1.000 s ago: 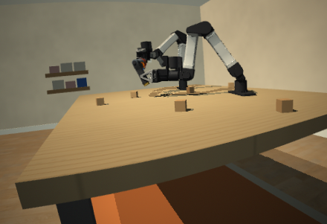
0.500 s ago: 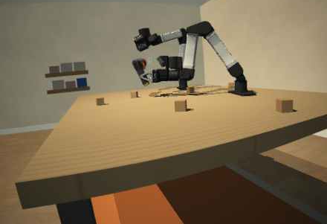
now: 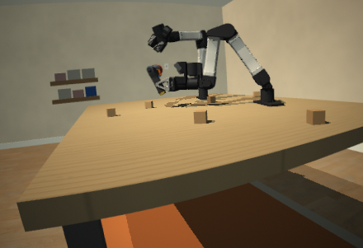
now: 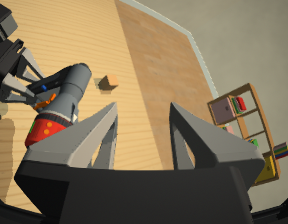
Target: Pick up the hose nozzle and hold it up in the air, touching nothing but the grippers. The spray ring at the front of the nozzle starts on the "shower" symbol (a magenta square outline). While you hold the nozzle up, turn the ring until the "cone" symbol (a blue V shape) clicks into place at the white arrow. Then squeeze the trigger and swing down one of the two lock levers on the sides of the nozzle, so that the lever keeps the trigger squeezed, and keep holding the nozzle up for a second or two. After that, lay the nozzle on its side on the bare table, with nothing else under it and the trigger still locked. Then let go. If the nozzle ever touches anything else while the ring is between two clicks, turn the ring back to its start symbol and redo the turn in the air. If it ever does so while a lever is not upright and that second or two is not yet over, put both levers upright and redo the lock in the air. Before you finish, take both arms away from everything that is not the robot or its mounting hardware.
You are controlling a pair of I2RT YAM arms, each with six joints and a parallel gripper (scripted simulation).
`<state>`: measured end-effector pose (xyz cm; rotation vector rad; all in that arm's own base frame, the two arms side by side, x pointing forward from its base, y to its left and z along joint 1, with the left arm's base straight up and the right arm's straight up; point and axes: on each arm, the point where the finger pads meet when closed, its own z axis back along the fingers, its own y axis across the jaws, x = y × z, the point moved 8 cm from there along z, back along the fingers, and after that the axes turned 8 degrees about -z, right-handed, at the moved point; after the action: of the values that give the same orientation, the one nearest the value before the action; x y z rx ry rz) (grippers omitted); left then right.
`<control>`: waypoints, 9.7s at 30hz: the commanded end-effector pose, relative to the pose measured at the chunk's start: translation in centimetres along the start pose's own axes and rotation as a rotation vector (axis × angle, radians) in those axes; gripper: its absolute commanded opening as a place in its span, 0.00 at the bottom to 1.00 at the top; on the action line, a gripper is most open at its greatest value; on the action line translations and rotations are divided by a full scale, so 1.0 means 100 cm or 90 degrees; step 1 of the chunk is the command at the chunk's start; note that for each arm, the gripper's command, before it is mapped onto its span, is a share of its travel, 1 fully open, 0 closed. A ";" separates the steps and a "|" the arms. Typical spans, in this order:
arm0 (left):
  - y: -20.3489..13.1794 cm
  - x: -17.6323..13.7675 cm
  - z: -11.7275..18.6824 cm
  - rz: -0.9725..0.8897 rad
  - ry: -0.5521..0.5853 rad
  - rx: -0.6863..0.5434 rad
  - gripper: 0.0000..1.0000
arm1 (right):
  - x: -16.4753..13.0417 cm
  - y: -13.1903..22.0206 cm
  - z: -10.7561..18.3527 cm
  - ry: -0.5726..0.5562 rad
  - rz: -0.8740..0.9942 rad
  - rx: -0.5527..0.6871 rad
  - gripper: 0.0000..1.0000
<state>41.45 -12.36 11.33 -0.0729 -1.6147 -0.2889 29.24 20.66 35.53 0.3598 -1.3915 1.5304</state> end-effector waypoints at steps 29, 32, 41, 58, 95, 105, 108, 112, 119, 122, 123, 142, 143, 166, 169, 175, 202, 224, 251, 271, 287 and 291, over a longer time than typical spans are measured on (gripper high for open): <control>0.005 0.042 -0.007 0.015 -0.101 0.013 0.36 | 0.010 0.035 -0.067 0.390 -0.725 -0.045 0.37; 0.005 0.042 -0.007 0.015 -0.101 0.013 0.36 | 0.012 0.045 -0.076 0.405 -0.727 -0.030 0.37; 0.005 0.042 -0.007 0.015 -0.101 0.013 0.36 | 0.040 0.049 -0.081 0.476 -0.922 -0.188 0.37; 0.005 0.042 -0.007 0.015 -0.101 0.013 0.36 | 0.048 0.073 -0.096 0.559 -1.025 -0.317 0.37; 0.005 0.042 -0.007 0.015 -0.101 0.013 0.36 | 0.054 0.089 -0.098 0.563 -1.129 -0.505 0.37; 0.005 0.042 -0.007 0.015 -0.101 0.013 0.36 | 0.044 0.092 -0.104 0.559 -1.130 -0.504 0.37; 0.005 0.042 -0.007 0.015 -0.101 0.013 0.36 | 0.040 0.092 -0.107 0.558 -1.131 -0.504 0.37; 0.005 0.042 -0.007 0.015 -0.101 0.013 0.36 | 0.034 0.094 -0.110 0.555 -1.131 -0.503 0.37; 0.005 0.042 -0.007 0.015 -0.101 0.013 0.36 | 0.023 0.097 -0.119 0.564 -1.128 -0.506 0.37; 0.005 0.042 -0.007 0.015 -0.101 0.013 0.36 | 0.022 0.097 -0.119 0.557 -1.130 -0.503 0.37; 0.005 0.042 -0.007 0.015 -0.101 0.013 0.36 | 0.022 0.097 -0.119 0.554 -1.131 -0.503 0.37; 0.004 0.042 -0.007 0.014 -0.102 0.008 0.36 | 0.021 0.088 -0.124 0.517 -1.138 -0.508 0.37; 0.004 0.042 -0.007 0.014 -0.102 0.008 0.36 | 0.021 0.088 -0.124 0.517 -1.138 -0.508 0.37; 0.004 0.042 -0.007 0.014 -0.102 0.008 0.36 | 0.024 0.085 -0.123 0.506 -1.140 -0.508 0.37; 0.004 0.042 -0.007 0.014 -0.102 0.008 0.36 | 0.024 0.085 -0.122 0.505 -1.140 -0.508 0.37; 0.004 0.042 -0.007 0.014 -0.102 0.008 0.36 | 0.017 0.089 -0.127 0.522 -1.133 -0.513 0.37; 0.004 0.042 -0.007 0.014 -0.102 0.008 0.36 | 0.011 0.095 -0.149 0.555 -1.131 -0.494 0.37; 0.002 0.043 -0.007 0.014 -0.102 0.006 0.36 | 0.020 0.108 -0.167 0.553 -1.137 -0.467 0.37; 0.002 0.043 -0.007 0.014 -0.102 0.006 0.36 | 0.001 0.126 -0.179 0.591 -1.137 -0.465 0.37; 0.002 0.043 -0.007 0.014 -0.102 0.006 0.36 | 0.008 0.116 -0.179 0.562 -1.148 -0.463 0.37; 0.002 0.043 -0.007 0.014 -0.102 0.006 0.36 | 0.030 0.100 -0.154 0.539 -1.158 -0.464 0.37; 0.003 0.042 -0.007 0.015 -0.102 0.009 0.36 | 0.036 0.105 -0.154 0.545 -1.146 -0.463 0.37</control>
<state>41.46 -12.34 11.01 -0.0707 -1.5955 -0.2910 25.88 37.55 25.68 0.2267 -0.3602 -0.3626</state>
